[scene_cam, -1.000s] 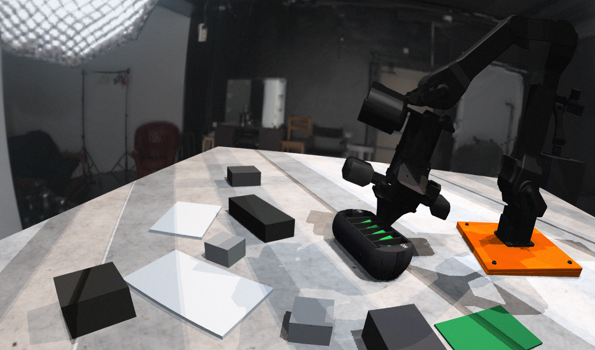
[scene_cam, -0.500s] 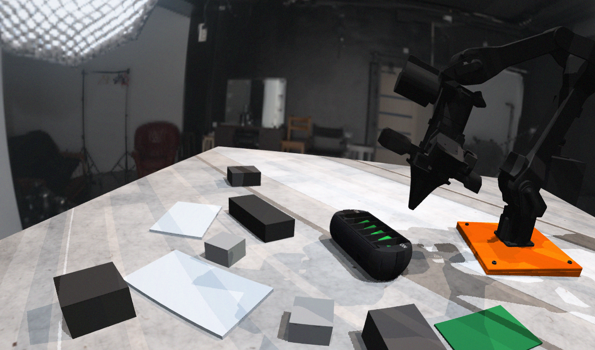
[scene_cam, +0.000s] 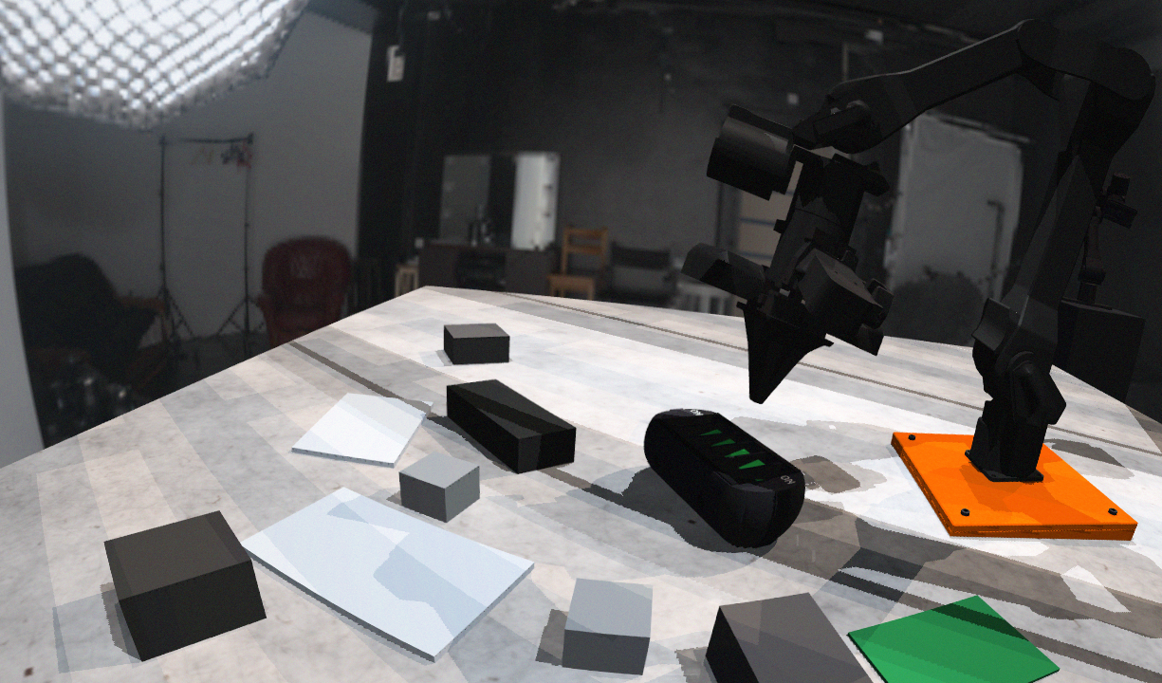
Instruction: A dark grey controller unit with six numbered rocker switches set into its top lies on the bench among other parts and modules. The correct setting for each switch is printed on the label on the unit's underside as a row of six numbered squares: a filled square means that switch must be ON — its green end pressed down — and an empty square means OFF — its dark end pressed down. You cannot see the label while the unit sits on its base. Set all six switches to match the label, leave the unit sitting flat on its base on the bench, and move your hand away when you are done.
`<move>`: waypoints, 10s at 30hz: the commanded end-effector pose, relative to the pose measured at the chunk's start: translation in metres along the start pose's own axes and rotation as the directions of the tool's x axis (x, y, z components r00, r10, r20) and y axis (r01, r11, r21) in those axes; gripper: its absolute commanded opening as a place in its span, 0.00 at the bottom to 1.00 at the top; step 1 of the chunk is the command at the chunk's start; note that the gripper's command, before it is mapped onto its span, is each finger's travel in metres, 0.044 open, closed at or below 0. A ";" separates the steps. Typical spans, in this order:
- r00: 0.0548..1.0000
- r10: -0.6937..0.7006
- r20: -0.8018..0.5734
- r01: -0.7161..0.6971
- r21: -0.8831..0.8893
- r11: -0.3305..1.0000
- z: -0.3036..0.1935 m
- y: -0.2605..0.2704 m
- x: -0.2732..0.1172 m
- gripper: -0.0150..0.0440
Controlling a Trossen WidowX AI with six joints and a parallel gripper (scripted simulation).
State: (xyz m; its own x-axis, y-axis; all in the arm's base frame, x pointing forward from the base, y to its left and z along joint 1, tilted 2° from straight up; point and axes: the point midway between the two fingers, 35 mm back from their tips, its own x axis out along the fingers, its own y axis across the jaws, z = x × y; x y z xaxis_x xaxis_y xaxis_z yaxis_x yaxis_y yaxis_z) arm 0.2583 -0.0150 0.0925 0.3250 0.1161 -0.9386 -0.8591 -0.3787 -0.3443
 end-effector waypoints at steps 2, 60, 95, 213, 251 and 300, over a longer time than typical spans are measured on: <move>1.000 -0.005 0.021 0.006 -0.061 0.998 -0.004 -0.006 0.003 0.25; 0.960 0.281 0.012 -0.280 -0.064 0.958 0.081 -0.046 0.028 0.25; 0.960 0.281 0.007 -0.280 -0.065 0.958 0.040 -0.056 -0.005 0.25; 0.960 0.280 0.008 -0.279 -0.064 0.958 0.051 -0.070 -0.011 0.25; 0.885 0.467 -0.004 -0.466 -0.065 0.883 0.055 -0.110 0.036 0.25; 0.884 0.468 -0.004 -0.467 -0.065 0.882 0.054 -0.084 0.072 0.25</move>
State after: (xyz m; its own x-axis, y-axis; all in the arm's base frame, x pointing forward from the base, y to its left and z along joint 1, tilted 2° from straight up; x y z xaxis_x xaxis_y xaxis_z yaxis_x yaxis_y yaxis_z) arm 0.3391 0.0783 0.0540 -0.0998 -0.0721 -0.9924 -0.8851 -0.4492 0.1217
